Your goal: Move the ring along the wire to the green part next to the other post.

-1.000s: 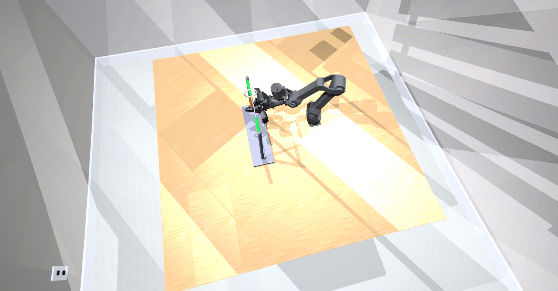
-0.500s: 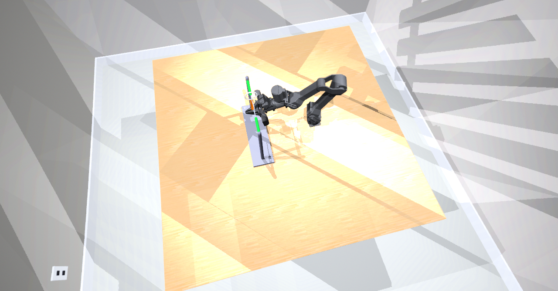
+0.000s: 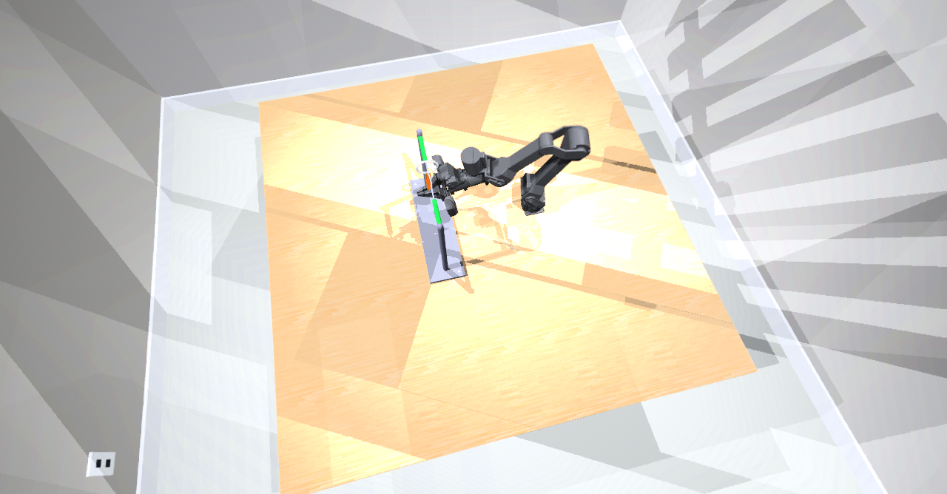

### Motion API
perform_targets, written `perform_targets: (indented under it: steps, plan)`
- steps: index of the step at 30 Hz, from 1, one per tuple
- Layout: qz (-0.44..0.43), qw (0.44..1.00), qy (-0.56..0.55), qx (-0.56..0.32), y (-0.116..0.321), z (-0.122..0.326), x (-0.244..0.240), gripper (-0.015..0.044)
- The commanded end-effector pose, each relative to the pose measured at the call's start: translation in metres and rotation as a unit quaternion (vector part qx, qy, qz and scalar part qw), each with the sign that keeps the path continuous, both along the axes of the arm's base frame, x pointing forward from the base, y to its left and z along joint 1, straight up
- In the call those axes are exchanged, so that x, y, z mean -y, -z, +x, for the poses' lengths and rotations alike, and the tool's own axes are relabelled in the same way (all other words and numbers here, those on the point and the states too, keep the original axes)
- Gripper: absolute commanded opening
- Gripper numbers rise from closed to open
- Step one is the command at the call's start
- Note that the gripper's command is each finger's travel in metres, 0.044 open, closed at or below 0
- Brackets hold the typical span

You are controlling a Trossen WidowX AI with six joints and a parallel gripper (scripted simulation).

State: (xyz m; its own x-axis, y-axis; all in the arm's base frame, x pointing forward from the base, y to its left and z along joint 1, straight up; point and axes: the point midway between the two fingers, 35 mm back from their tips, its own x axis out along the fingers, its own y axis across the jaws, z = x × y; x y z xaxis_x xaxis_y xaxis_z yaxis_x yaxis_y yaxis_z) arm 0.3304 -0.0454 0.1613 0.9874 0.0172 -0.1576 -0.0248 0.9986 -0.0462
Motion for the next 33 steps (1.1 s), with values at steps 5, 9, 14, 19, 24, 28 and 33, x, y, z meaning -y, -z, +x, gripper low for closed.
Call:
perform_targets:
  steps: [5, 9, 14, 19, 24, 28, 33]
  plan:
    - [-0.027, 1.000, -0.009, -0.003, 0.001, 0.000, -0.002, -0.0150]
    - [-0.042, 0.999, -0.015, -0.003, 0.001, 0.000, -0.002, -0.0150]
    - [-0.057, 0.998, -0.021, -0.004, 0.002, 0.000, -0.003, -0.0150]
    - [-0.065, 0.998, -0.026, -0.004, 0.002, -0.001, -0.005, -0.0150]
    - [-0.063, 0.998, -0.026, -0.004, 0.004, -0.001, -0.011, -0.0150]
    - [-0.055, 0.998, -0.024, -0.004, 0.005, -0.001, -0.016, -0.0150]
    - [-0.030, 0.999, -0.016, -0.004, 0.007, -0.002, -0.027, -0.0150]
